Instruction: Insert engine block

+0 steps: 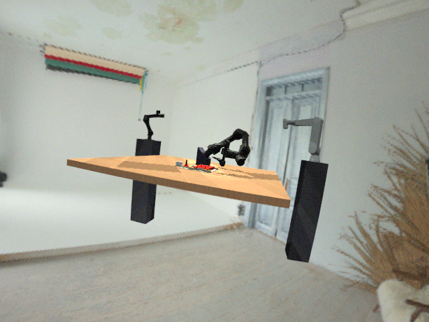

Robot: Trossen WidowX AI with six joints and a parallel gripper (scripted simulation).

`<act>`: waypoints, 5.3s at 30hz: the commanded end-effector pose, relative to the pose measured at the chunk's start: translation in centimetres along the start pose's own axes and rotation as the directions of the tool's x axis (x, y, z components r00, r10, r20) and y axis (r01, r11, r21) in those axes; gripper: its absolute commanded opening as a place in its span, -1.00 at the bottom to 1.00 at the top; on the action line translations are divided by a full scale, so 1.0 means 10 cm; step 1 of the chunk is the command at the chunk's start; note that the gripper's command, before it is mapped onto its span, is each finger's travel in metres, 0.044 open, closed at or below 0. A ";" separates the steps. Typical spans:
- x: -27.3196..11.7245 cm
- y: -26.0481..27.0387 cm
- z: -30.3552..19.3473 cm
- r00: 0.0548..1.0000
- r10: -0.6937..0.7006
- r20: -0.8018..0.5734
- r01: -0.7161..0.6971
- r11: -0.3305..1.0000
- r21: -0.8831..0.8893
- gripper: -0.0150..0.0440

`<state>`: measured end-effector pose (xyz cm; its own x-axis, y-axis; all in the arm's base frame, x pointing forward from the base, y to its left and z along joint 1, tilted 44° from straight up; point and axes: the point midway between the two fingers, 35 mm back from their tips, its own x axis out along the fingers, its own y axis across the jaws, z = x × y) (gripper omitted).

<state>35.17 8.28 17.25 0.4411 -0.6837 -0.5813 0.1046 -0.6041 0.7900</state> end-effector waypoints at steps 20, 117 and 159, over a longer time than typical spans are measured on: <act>0.27 -0.11 0.16 0.951 -0.260 0.167 0.146 0.854 0.500 1.00; 0.39 0.33 0.06 -0.042 -0.984 -0.173 -0.946 0.095 -0.309 1.00; 2.48 -1.01 1.50 -0.035 -0.985 -0.170 -0.947 0.087 -0.309 1.00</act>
<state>31.82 -9.67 -7.30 0.0443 0.6797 -0.7322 -0.1413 0.7298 0.6689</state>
